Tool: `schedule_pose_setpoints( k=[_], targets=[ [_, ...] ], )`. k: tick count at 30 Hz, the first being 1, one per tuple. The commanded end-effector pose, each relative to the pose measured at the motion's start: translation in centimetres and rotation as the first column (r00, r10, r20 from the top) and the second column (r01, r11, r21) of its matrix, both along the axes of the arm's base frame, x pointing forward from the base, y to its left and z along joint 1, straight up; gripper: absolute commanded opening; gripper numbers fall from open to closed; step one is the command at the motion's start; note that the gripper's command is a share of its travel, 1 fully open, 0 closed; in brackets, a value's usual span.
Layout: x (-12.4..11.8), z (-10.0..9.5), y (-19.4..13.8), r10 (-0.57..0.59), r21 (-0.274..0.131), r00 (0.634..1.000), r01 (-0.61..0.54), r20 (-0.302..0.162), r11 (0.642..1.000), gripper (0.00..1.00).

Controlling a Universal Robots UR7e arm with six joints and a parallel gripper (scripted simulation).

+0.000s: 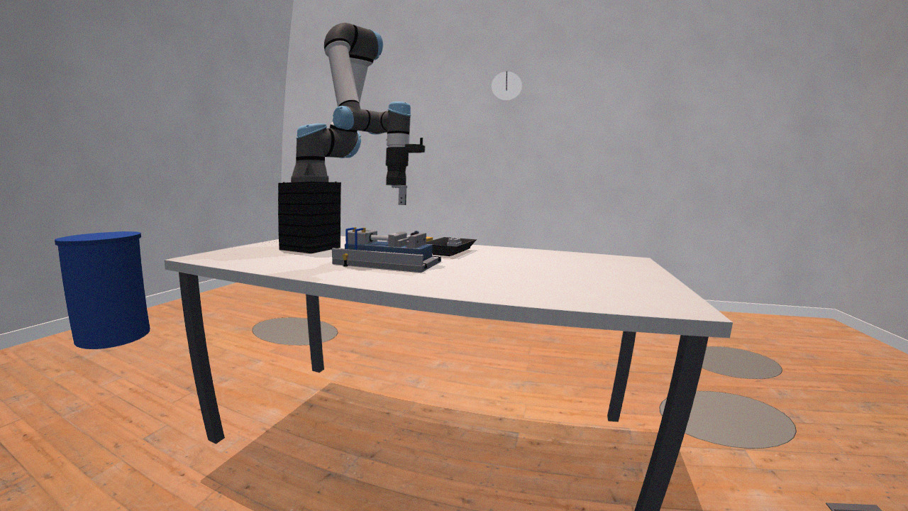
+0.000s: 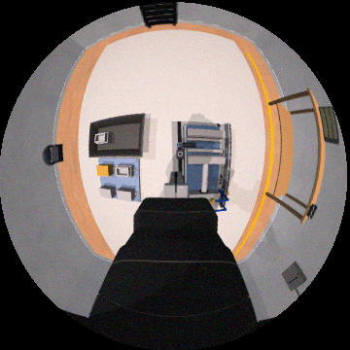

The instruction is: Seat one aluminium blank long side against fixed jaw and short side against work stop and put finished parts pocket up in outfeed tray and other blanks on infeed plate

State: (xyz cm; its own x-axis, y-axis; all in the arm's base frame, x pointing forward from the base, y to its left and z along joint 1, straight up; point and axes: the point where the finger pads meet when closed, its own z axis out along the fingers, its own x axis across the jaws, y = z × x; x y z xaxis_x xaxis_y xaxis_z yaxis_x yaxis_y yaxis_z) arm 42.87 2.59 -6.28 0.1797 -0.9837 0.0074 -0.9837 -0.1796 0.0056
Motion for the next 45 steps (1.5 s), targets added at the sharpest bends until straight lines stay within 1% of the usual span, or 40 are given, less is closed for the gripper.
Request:
schedule_pose_setpoints(
  k=[1,3,7,12,45],
  targets=[
    [-1.0,0.1,-5.6,0.022,0.01,1.0,-0.022,0.005,1.0,0.0],
    [-1.0,0.1,-5.6,0.022,0.01,1.0,-0.022,0.005,1.0,0.0],
    [-1.5,0.1,-7.6,0.022,0.01,1.0,-0.022,0.005,1.0,0.0],
    [-1.9,0.1,-8.5,0.022,0.01,1.0,-0.022,0.005,1.0,0.0],
    [-1.9,0.0,-8.6,0.023,0.009,1.0,-0.023,0.005,1.0,0.0]
  ],
)
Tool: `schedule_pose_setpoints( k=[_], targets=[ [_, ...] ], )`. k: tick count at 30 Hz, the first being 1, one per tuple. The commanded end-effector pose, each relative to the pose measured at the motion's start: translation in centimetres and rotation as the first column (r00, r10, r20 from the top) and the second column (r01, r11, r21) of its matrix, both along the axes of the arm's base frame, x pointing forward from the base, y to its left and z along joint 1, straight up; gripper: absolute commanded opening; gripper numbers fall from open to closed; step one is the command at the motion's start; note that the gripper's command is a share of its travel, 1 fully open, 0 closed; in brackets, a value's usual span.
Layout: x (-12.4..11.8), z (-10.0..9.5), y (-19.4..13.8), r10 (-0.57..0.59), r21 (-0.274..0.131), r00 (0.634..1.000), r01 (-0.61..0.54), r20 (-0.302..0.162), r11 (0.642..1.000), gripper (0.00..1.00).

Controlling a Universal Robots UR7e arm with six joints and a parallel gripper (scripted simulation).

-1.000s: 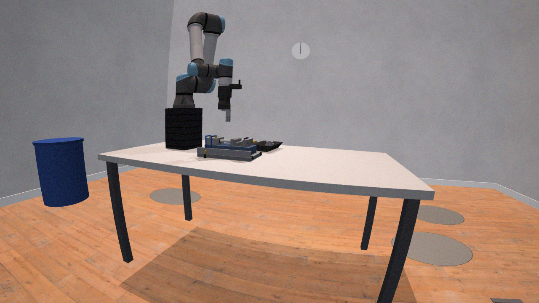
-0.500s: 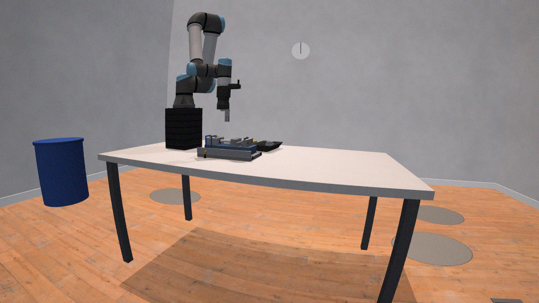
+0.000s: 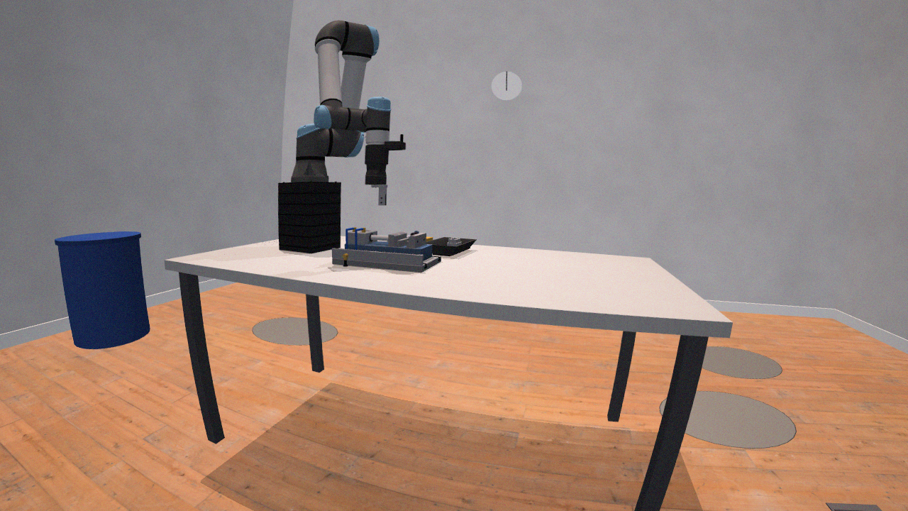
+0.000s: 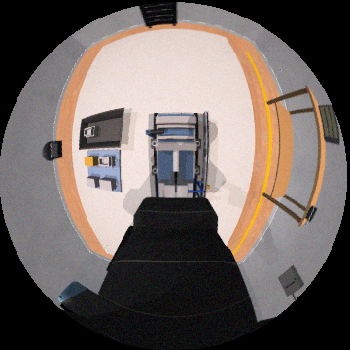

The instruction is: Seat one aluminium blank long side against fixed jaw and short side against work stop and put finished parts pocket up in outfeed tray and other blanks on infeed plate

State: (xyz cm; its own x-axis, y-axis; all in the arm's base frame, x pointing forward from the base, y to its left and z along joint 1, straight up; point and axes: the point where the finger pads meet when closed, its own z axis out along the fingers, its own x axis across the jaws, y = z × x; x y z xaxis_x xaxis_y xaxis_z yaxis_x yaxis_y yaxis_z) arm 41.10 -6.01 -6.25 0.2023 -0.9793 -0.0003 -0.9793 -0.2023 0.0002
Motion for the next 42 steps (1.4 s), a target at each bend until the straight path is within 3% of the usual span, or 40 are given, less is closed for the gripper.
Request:
schedule_pose_setpoints(
  k=[1,12,18,26,28,34,41,42],
  targets=[
    [-0.1,0.0,0.0,0.0,0.001,1.0,0.0,0.001,1.0,0.0],
    [0.1,0.0,0.6,0.028,0.001,1.0,-0.028,0.001,1.0,0.0],
    [0.7,0.0,3.6,0.2,0.0,0.98,-0.2,0.002,0.98,0.0],
    [0.9,0.0,6.0,0.325,0.0,0.946,-0.325,0.002,0.946,0.0],
    [0.9,0.0,7.6,0.409,0.0,0.913,-0.409,0.002,0.913,0.0],
    [0.9,0.0,10.0,0.526,0.0,0.851,-0.526,0.002,0.851,0.0],
    [0.6,0.0,13.0,0.658,-0.001,0.753,-0.658,0.002,0.753,0.0],
    [0.6,0.0,13.0,0.658,-0.001,0.753,-0.658,0.002,0.753,0.0]
  ],
)
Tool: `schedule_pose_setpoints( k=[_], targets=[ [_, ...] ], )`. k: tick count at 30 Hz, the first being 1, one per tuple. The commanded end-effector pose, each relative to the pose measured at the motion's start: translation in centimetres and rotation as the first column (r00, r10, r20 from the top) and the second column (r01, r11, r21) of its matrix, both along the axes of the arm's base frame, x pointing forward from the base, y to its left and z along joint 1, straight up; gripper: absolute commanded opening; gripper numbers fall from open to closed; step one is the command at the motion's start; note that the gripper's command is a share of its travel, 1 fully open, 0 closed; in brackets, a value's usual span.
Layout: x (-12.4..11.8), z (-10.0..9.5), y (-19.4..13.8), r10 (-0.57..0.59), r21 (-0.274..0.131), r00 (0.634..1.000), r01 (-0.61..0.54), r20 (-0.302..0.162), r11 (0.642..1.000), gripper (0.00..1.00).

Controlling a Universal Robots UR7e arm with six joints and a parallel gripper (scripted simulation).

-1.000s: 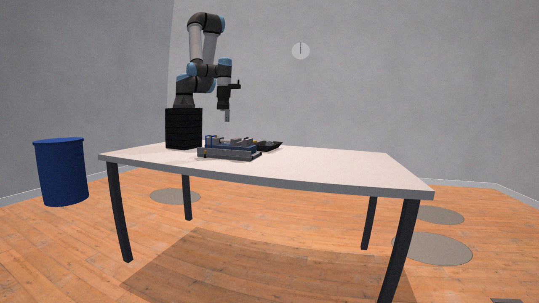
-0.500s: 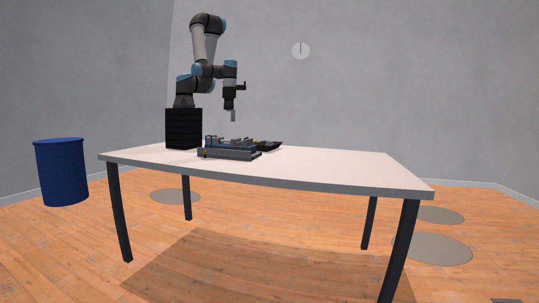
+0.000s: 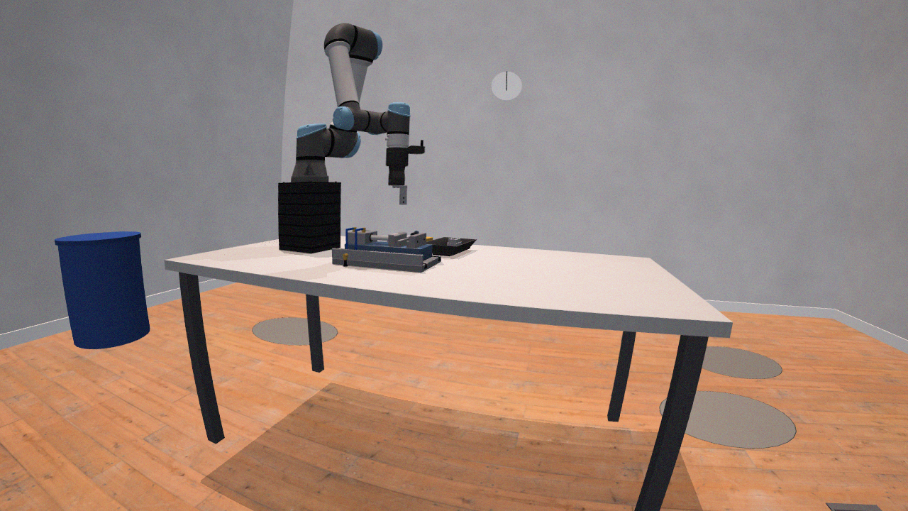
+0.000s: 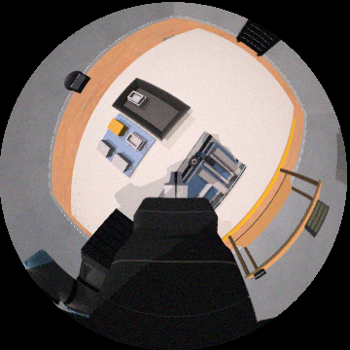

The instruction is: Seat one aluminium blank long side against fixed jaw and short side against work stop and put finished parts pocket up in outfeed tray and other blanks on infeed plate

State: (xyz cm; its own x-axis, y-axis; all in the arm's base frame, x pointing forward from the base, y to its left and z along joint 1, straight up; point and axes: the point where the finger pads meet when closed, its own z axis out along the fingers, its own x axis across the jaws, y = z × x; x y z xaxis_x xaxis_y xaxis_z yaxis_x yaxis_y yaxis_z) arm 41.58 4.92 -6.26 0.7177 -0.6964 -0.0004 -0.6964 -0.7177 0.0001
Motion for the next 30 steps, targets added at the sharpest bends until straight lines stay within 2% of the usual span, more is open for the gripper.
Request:
schedule_pose_setpoints(
  k=[1,2,9,16,18,20,24,30],
  targets=[
    [0.1,0.1,2.0,0.12,0.001,0.993,-0.12,0.002,0.993,0.0],
    [0.0,0.1,3.3,0.189,0.0,0.982,-0.189,0.002,0.982,0.0],
    [-0.6,0.1,6.0,0.337,0.0,0.941,-0.337,0.002,0.941,0.0],
    [-1.4,0.1,8.8,0.487,0.0,0.874,-0.487,0.002,0.874,0.0],
    [-1.4,0.1,8.8,0.487,0.0,0.874,-0.487,0.002,0.874,0.0],
    [-1.9,0.1,10.4,0.563,0.0,0.827,-0.563,0.002,0.827,0.0],
    [-2.4,0.1,11.8,0.631,0.0,0.776,-0.631,0.002,0.776,0.0],
    [-3.4,0.1,14.1,0.734,0.0,0.679,-0.734,0.003,0.679,0.0]
  ],
)
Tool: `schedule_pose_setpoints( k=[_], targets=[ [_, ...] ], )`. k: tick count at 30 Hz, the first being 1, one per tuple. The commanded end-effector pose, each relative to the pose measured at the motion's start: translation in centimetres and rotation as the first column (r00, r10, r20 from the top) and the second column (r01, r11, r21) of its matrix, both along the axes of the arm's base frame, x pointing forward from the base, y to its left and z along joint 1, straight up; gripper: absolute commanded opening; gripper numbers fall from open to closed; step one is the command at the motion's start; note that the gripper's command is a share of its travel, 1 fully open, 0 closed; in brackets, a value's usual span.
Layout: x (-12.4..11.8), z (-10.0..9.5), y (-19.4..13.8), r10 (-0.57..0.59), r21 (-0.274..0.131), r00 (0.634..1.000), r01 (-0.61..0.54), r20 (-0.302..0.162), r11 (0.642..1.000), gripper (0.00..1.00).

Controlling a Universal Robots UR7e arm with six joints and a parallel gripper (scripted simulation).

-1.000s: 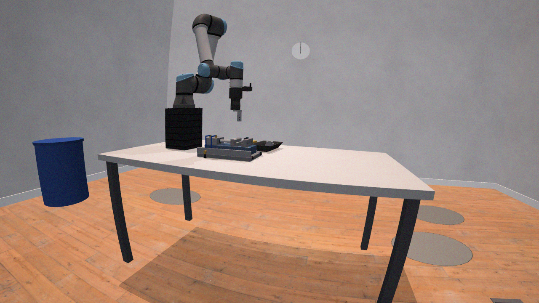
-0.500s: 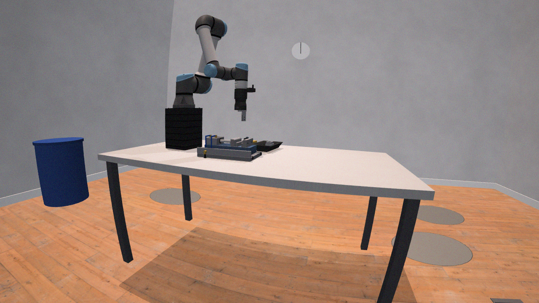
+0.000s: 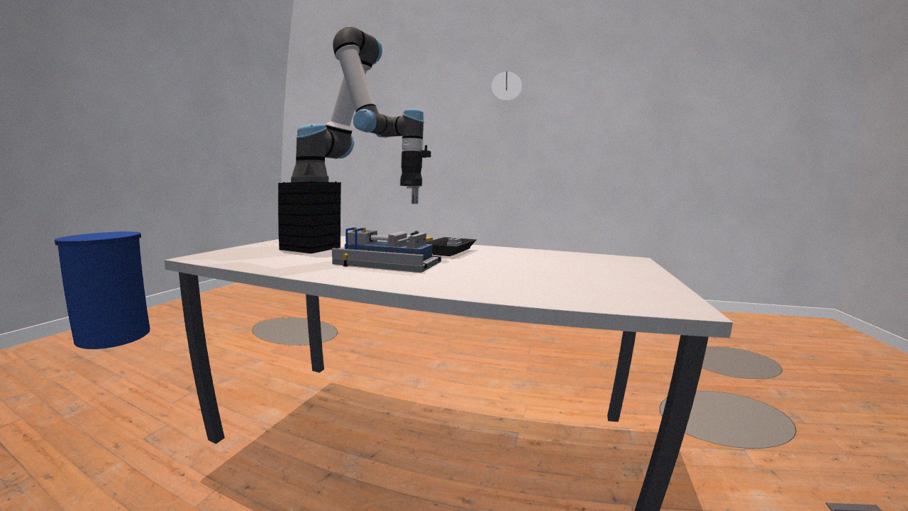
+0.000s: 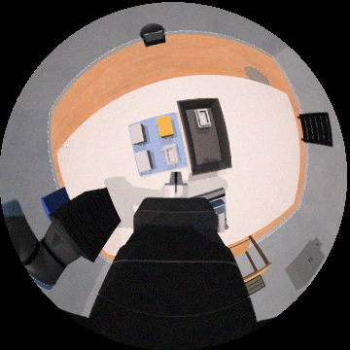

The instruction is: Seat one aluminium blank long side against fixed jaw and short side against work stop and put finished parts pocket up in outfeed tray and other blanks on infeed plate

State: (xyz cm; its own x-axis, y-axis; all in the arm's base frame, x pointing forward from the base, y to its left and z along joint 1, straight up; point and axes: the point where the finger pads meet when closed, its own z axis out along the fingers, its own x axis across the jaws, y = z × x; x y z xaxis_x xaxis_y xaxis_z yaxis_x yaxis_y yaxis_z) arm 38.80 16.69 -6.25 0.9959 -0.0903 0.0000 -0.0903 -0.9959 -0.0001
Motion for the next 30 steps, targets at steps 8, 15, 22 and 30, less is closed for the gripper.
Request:
schedule_pose_setpoints(
  k=[8,15,22,30],
  targets=[
    [-1.15,0.06,3.3,0.206,0.001,0.979,-0.206,0.002,0.979,0.0],
    [-1.15,0.1,3.28,0.205,0.001,0.979,-0.205,0.003,0.979,1.0],
    [-1.17,0.08,3.24,0.204,0.001,0.979,-0.204,0.002,0.979,1.0],
    [-1.17,0.08,3.24,0.204,0.001,0.979,-0.204,0.002,0.979,1.0]
  ],
)
